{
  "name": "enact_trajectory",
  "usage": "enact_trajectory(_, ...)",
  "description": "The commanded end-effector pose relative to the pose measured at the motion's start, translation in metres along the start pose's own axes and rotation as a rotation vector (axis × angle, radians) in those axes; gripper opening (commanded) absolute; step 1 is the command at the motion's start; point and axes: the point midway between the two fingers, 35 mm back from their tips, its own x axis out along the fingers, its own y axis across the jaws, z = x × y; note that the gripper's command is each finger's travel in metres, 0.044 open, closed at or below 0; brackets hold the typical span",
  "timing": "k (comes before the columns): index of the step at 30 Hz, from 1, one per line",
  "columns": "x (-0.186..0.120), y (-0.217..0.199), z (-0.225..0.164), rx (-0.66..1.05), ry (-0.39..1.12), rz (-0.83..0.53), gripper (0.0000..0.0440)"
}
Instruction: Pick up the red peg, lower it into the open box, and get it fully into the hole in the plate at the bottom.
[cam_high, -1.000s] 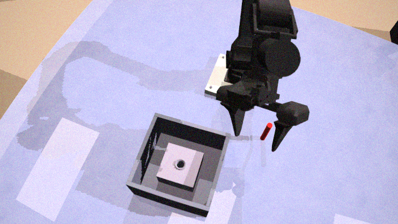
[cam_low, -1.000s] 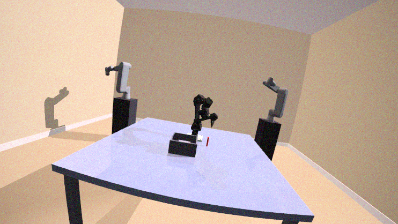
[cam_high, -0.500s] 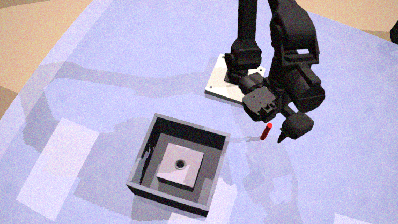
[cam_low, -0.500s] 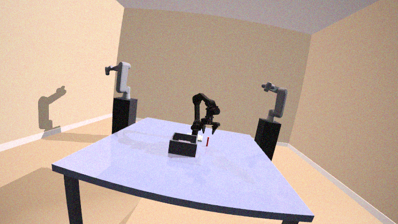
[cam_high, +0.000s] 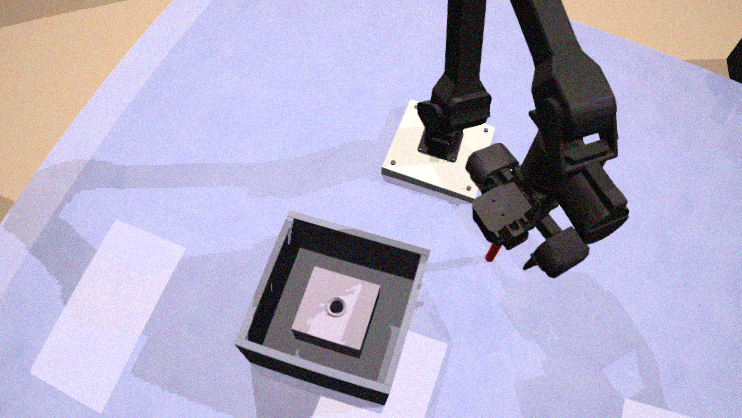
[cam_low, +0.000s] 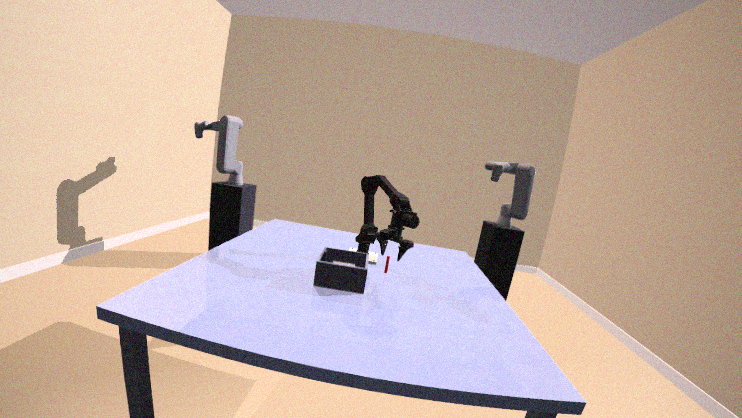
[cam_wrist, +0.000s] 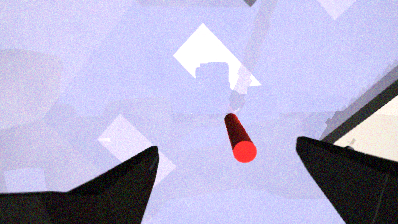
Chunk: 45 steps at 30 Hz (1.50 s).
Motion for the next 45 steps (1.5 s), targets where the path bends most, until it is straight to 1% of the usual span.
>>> enact_trajectory(1, 0.017, -0.004, -0.003, 0.000, -0.007, -0.039, 0.0440)
enact_trajectory(7, 0.043, -0.004, -0.005, -0.009, -0.033, -0.047, 0.0439)
enact_trajectory(9, 0.049, -0.005, -0.005, -0.017, -0.038, -0.055, 0.0420)
enact_trajectory(14, 0.063, -0.009, -0.005, -0.023, -0.037, -0.091, 0.0290)
enact_trajectory(22, 0.072, -0.014, -0.003, -0.015, -0.036, -0.150, 0.0080)
enact_trajectory(25, 0.073, -0.015, -0.003, -0.018, -0.037, -0.172, 0.0019)
enact_trajectory(30, 0.054, -0.007, 0.012, -0.028, -0.097, -0.150, 0.0000)
enact_trajectory(37, 0.018, 0.001, 0.033, -0.017, -0.163, -0.116, 0.0000)
enact_trajectory(42, -0.008, 0.006, 0.051, 0.024, -0.212, -0.093, 0.0000)
enact_trajectory(45, -0.018, 0.006, 0.063, 0.058, -0.238, -0.088, 0.0000)
